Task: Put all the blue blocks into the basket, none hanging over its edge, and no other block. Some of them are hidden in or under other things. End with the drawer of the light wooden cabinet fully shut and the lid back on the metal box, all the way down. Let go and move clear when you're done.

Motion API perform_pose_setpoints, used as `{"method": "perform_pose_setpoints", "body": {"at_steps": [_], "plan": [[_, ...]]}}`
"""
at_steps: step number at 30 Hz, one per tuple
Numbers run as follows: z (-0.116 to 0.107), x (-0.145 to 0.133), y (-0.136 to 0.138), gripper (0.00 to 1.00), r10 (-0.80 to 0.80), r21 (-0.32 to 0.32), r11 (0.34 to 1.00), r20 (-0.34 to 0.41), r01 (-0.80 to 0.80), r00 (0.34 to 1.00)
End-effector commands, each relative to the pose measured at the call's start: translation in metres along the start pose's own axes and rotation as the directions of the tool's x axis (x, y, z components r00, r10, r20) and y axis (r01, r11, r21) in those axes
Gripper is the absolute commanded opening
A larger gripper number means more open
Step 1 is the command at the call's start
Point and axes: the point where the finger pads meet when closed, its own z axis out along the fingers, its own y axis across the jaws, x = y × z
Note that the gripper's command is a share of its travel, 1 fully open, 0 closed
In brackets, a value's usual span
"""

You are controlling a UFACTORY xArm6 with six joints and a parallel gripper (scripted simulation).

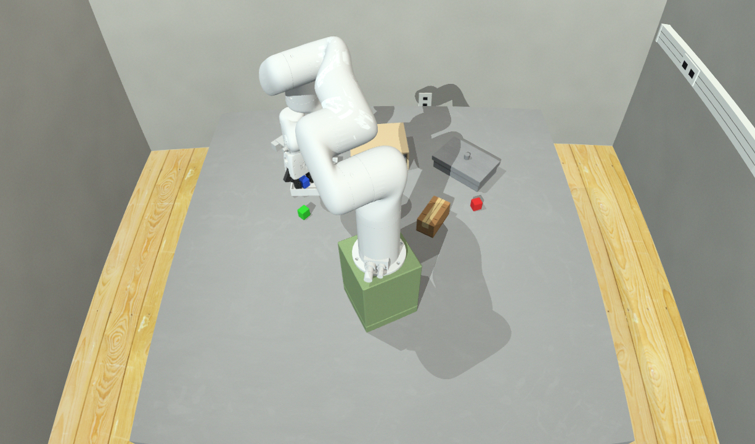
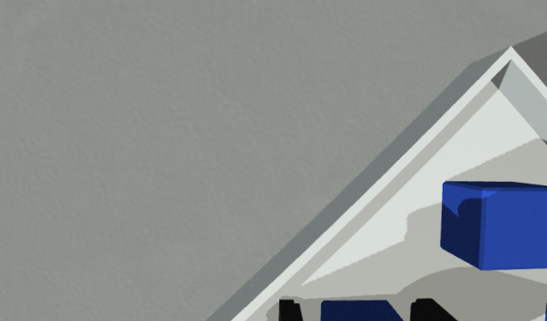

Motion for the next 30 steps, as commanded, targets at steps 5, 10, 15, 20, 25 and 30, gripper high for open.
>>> {"method": "perform_pose_setpoints", "body": {"at_steps": [5, 10, 15, 20, 25, 30], "plan": [[-0.003, 0.002, 0.000, 0.47, 0.000, -0.001, 1.000, -0.004, 0.000, 1.000], [-0.005, 0.002, 0.000, 0.47, 0.000, -0.001, 1.000, -0.004, 0.000, 1.000], [-0.014, 0.002, 0.000, 0.47, 0.000, -0.001, 1.000, -0.004, 0.000, 1.000], [-0.029, 0.002, 0.000, 0.47, 0.000, -0.001, 1.000, -0.004, 0.000, 1.000], [-0.049, 0.002, 0.000, 0.47, 0.000, -0.001, 1.000, -0.004, 0.000, 1.000], [-0.062, 0.002, 0.000, 0.47, 0.000, -0.001, 1.000, -0.004, 0.000, 1.000]]}}
